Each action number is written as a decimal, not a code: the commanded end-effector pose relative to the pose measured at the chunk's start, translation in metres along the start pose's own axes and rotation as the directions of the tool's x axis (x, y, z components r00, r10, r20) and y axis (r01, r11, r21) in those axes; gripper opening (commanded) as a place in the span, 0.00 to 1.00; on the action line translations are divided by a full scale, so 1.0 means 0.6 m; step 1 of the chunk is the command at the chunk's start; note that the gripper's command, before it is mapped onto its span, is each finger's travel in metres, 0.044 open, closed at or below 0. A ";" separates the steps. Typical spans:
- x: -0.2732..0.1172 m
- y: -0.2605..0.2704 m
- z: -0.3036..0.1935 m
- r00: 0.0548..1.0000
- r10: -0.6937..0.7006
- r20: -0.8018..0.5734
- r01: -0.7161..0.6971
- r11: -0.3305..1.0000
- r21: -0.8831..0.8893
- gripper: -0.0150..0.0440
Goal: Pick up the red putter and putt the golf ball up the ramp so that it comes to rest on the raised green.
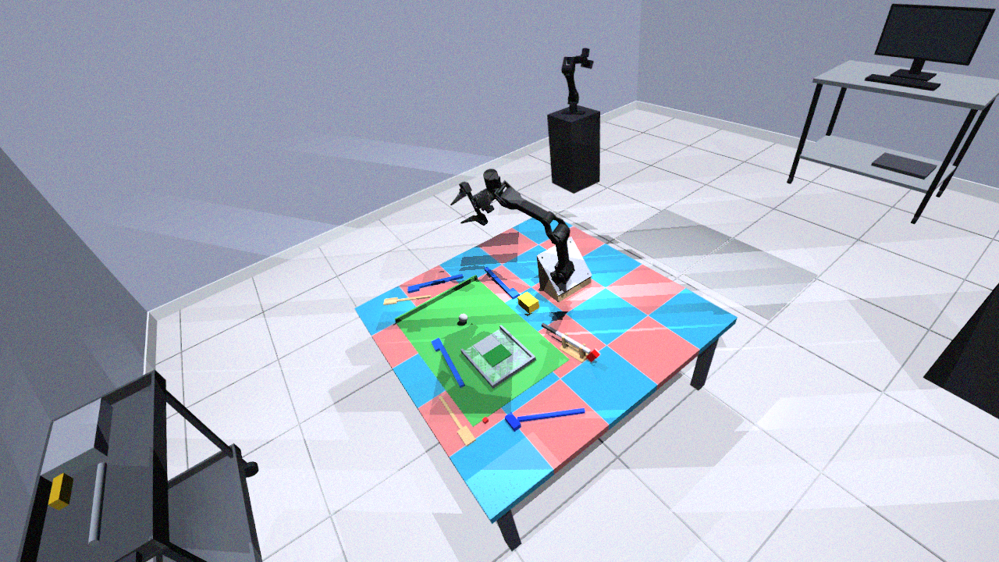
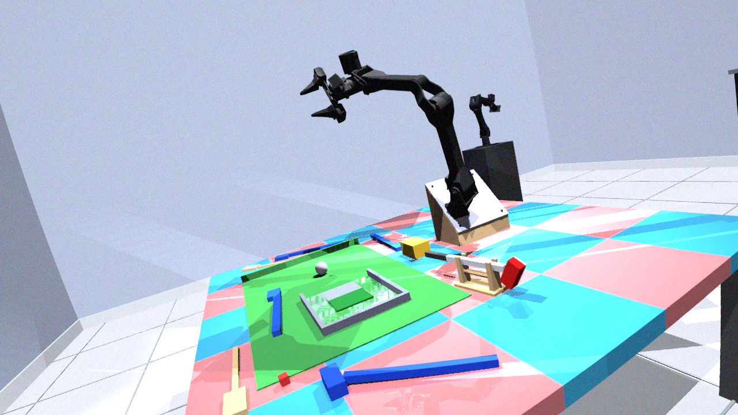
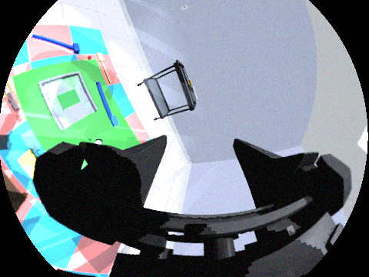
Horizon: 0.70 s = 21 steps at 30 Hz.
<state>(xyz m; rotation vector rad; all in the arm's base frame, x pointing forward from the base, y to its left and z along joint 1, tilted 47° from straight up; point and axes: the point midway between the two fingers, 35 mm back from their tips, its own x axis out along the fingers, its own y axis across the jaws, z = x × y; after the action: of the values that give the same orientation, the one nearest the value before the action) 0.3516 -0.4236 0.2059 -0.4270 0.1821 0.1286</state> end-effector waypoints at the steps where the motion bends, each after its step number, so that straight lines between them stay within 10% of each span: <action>1: 0.003 0.004 0.002 1.000 0.006 0.000 -0.006 1.000 -0.001 0.98; 21: 0.128 0.518 0.194 0.729 0.685 0.001 -0.676 0.720 -0.158 1.00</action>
<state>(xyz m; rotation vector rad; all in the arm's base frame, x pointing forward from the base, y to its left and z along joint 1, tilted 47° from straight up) 0.4076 -0.1387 0.1773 -0.4750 0.2540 0.7682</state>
